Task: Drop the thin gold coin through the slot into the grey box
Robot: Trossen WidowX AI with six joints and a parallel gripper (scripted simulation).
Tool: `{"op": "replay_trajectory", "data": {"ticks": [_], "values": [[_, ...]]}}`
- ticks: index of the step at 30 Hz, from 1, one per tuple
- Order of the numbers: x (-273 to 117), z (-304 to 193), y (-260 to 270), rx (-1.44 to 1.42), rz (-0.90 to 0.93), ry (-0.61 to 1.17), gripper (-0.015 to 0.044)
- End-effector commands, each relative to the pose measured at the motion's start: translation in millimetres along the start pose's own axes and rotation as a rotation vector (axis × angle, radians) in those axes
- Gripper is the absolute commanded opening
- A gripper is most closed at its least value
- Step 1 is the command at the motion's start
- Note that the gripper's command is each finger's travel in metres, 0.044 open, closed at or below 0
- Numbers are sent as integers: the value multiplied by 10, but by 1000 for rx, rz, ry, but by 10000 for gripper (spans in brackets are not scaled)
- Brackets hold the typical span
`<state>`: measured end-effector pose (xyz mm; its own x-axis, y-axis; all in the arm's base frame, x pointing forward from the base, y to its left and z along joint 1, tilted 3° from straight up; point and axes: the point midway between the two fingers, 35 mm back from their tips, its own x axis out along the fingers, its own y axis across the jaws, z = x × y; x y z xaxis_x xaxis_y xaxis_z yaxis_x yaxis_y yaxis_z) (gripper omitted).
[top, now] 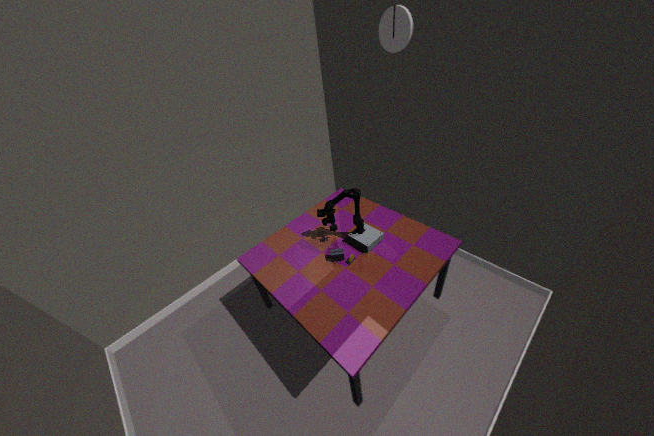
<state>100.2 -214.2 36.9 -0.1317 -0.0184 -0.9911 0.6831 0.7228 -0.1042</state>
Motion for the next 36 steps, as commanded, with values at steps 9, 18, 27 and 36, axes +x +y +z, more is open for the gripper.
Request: {"op": "replay_trajectory", "data": {"ticks": [9,18,27,36], "values": [[-220,205,882,-207,2,-38,164],[-451,108,1866,-482,16,-74,161],[-667,-388,2857,-677,47,-101,161],[-735,-829,3226,-731,70,-81,161]]}}
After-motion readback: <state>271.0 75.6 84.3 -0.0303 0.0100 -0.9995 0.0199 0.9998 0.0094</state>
